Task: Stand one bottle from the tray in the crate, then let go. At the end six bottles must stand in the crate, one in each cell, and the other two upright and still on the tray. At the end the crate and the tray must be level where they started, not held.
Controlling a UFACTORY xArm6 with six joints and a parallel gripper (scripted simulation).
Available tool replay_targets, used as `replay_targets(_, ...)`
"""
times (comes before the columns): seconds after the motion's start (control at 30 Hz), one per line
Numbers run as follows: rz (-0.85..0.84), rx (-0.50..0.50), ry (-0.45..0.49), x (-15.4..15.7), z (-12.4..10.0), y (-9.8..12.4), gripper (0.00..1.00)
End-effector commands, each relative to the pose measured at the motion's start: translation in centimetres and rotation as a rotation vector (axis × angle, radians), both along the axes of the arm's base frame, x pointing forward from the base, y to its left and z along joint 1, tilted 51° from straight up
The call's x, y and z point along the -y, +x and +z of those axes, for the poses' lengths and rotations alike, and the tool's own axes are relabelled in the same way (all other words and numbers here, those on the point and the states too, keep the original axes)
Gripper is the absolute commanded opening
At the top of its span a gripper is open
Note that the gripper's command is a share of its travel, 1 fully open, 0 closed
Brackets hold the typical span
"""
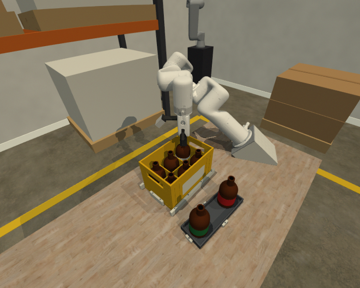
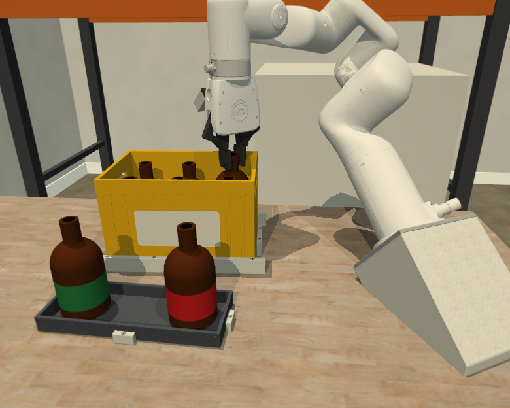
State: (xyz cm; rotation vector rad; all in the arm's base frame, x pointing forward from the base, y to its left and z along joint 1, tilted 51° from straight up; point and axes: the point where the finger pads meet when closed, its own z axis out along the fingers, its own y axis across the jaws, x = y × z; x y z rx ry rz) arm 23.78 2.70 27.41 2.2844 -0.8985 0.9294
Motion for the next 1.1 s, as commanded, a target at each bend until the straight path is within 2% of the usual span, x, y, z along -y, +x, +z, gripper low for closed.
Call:
replay_targets(0.0,0.001,0.001,0.001,-0.01,0.02,0.05,0.0)
replay_targets(1.07,0.001,0.001,0.001,0.75,-0.71,0.53,0.0)
